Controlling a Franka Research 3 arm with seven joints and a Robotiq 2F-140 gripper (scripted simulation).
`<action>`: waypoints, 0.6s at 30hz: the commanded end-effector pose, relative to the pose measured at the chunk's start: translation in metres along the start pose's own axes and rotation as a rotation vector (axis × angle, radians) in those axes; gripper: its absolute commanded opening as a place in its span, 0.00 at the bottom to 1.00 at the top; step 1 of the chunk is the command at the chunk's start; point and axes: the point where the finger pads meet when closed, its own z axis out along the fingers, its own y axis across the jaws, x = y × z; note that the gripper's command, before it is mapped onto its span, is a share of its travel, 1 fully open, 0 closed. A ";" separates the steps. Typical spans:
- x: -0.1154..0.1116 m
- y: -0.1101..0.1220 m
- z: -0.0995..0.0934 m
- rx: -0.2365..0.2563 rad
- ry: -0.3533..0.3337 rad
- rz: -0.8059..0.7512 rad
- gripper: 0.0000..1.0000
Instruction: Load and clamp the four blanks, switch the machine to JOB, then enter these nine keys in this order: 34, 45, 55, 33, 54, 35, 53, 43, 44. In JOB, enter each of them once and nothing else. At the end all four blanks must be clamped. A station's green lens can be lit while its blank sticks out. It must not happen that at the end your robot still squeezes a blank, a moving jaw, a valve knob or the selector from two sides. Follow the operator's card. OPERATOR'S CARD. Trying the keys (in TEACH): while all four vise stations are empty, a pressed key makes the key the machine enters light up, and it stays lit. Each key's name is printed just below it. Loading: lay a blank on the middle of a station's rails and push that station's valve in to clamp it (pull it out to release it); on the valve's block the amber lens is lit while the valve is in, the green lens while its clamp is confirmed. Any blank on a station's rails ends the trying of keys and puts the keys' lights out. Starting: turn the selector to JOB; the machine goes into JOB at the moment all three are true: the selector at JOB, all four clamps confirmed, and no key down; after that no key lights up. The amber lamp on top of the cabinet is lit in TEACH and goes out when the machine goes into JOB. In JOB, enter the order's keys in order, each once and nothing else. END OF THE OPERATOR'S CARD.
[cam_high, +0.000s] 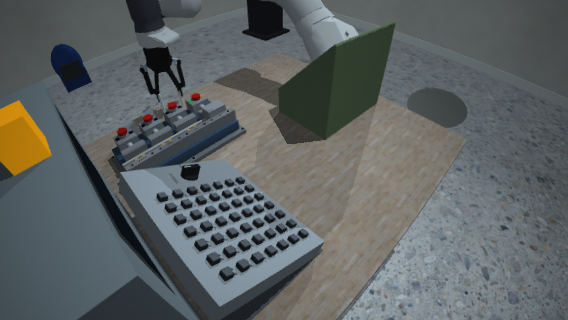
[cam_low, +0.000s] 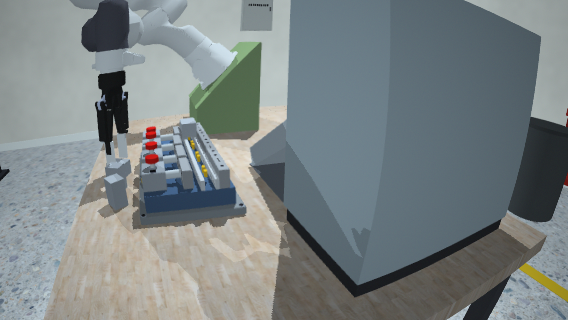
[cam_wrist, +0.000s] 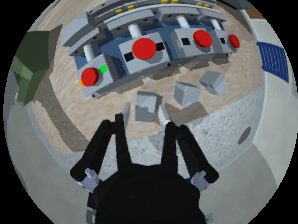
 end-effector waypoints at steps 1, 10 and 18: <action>-0.001 0.002 0.002 -0.005 0.001 0.006 0.40; -0.001 0.002 0.006 -0.005 0.001 0.006 0.40; -0.001 0.002 0.007 -0.005 0.001 0.006 0.40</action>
